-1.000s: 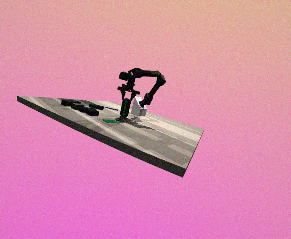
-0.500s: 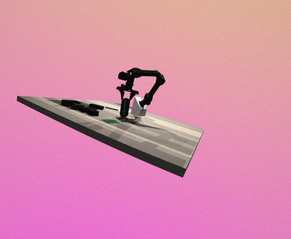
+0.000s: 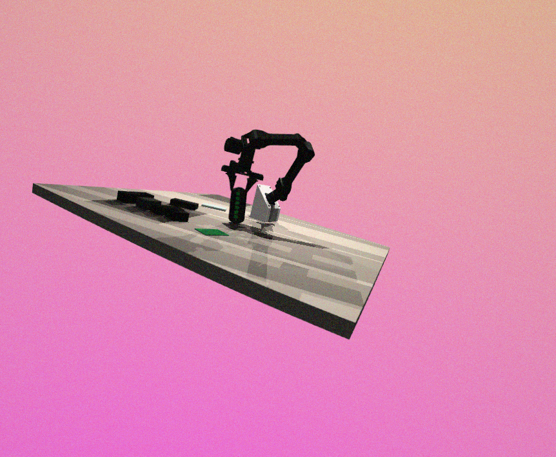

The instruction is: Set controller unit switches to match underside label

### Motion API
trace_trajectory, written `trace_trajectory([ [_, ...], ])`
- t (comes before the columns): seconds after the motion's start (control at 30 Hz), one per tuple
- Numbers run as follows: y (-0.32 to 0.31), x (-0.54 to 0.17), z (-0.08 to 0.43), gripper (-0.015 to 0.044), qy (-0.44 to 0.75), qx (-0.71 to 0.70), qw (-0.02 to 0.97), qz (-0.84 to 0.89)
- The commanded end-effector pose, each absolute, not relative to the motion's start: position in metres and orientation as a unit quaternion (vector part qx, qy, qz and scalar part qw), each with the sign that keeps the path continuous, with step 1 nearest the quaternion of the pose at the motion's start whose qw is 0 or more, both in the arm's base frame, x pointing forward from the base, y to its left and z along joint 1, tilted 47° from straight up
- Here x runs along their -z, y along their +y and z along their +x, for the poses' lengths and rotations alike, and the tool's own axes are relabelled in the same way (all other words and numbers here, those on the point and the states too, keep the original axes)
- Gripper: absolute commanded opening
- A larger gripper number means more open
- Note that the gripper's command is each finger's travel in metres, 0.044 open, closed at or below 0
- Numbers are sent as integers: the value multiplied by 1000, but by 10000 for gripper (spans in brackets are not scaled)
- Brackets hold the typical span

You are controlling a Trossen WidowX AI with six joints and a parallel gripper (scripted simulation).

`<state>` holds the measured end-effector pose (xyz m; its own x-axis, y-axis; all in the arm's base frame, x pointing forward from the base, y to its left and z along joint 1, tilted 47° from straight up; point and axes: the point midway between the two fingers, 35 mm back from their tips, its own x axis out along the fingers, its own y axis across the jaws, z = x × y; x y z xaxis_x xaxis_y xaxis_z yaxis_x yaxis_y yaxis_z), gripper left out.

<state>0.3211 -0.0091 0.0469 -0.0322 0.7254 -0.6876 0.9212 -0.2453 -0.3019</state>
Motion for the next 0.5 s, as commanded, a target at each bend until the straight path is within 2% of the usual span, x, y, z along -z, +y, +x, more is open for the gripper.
trace_trajectory([
  [0.0,-10,-41,317,337,605,396,126,679],
  [0.47,-16,-32,312,338,605,396,126,679],
])
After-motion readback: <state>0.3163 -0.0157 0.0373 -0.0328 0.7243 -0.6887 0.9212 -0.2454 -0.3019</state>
